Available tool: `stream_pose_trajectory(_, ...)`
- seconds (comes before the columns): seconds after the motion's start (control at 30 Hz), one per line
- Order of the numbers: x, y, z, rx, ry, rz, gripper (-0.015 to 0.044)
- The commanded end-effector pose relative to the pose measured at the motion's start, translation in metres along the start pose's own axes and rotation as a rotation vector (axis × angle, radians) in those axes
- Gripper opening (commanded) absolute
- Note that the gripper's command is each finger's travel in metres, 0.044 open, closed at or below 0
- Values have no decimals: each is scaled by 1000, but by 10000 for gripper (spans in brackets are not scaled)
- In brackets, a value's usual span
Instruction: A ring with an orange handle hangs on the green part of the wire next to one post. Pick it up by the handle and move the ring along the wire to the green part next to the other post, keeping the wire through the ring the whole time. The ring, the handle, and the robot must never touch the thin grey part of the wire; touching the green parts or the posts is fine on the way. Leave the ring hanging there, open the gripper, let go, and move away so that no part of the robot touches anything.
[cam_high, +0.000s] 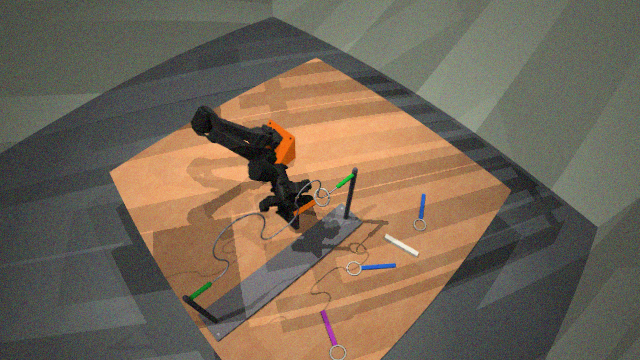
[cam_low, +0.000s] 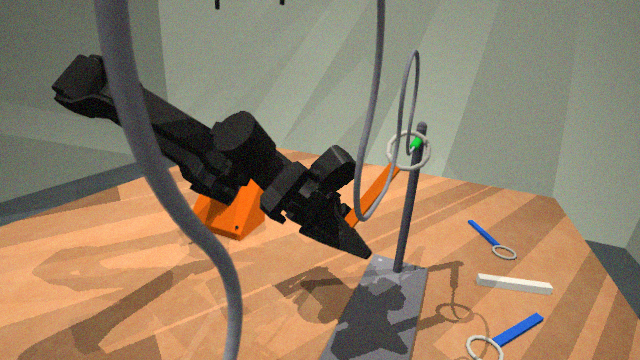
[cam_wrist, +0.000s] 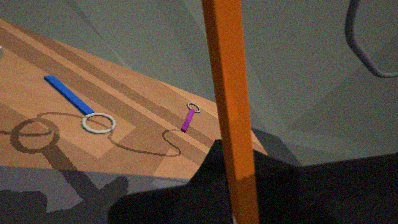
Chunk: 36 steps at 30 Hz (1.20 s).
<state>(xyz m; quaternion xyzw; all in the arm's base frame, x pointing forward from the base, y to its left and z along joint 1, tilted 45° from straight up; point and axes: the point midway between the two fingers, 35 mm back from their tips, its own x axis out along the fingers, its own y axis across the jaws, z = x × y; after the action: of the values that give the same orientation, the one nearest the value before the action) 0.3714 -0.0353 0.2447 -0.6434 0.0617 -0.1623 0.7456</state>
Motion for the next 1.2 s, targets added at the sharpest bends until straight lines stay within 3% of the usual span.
stream_pose_trajectory(0.0, -3, 16, 0, 86, 15, 43, -150)
stream_pose_trajectory(0.6, -18, 75, 16, 427, 59, 200, -150)
stream_pose_trajectory(1.17, -29, 102, 33, 552, 75, 257, -150)
